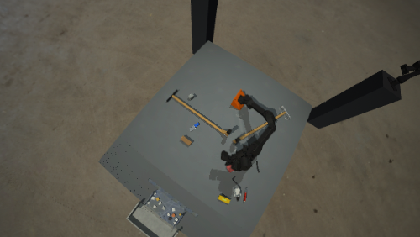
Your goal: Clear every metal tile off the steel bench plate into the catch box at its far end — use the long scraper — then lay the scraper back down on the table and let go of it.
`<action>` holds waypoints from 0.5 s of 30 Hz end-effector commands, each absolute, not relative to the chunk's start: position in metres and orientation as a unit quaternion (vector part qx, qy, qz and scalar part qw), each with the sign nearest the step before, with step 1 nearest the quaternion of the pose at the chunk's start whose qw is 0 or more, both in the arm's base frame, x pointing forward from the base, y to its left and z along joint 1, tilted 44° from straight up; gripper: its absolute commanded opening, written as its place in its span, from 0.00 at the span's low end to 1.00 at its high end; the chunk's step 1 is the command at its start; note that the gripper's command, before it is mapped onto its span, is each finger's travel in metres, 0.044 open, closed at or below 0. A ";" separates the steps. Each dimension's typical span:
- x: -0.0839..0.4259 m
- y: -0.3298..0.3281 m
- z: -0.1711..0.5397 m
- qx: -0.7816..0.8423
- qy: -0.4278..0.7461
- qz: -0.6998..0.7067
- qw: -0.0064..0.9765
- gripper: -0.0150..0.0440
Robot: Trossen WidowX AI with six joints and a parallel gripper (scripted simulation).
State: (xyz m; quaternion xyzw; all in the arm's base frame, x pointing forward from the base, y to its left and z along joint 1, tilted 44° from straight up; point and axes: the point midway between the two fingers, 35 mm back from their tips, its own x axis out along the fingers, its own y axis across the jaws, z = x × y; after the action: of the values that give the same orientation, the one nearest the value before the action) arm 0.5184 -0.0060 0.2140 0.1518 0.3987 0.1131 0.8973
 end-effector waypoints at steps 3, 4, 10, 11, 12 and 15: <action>0.500 -0.019 0.208 0.142 0.420 0.125 0.888 0.25; 0.497 -0.021 0.207 0.140 0.424 0.127 0.886 0.25; 0.476 -0.032 0.199 0.133 0.447 0.142 0.873 0.25; 0.473 -0.034 0.198 0.133 0.451 0.145 0.871 0.25; 0.469 -0.036 0.197 0.132 0.455 0.147 0.868 0.25; 0.459 -0.040 0.194 0.130 0.465 0.156 0.862 0.25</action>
State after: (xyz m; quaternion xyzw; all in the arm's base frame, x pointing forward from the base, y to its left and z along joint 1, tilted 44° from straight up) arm 0.4672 -0.0361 0.1939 0.1314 0.4600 0.1486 0.8655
